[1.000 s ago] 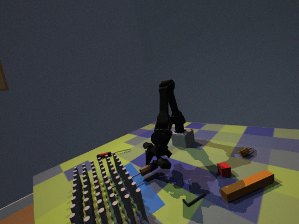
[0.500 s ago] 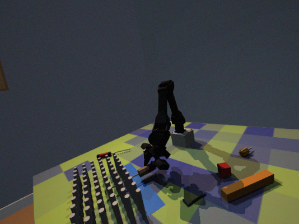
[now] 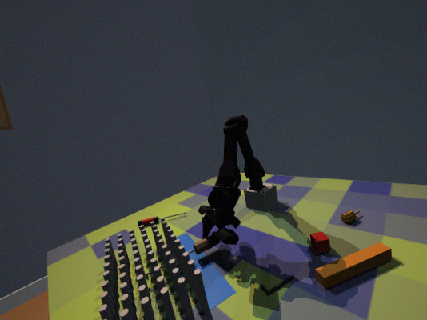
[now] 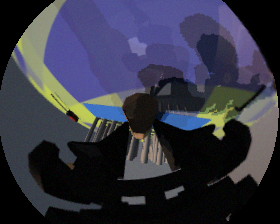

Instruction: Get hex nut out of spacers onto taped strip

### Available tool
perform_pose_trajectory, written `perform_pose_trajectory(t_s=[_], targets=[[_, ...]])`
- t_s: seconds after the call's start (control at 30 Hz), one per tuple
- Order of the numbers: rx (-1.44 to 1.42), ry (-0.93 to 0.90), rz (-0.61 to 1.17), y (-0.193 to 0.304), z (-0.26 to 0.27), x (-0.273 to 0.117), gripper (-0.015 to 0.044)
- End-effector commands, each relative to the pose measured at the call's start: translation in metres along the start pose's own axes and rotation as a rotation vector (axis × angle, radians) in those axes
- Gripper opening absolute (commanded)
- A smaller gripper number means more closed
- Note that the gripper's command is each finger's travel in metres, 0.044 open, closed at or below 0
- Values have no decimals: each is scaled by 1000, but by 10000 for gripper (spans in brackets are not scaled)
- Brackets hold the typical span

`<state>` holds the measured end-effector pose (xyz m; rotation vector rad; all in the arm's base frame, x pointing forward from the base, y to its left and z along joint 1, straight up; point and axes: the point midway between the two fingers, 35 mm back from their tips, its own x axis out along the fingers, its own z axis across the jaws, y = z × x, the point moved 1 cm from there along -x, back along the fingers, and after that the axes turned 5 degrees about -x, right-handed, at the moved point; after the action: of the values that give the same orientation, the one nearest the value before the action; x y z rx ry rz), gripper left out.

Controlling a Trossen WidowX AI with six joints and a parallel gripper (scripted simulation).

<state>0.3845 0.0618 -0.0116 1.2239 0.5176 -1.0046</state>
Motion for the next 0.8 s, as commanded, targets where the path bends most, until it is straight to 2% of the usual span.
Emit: perform_pose_trajectory(t_s=[0.0, 0.77], targets=[[3, 5, 11, 7, 0, 1, 0], [3, 5, 13, 13, 1, 8, 0]])
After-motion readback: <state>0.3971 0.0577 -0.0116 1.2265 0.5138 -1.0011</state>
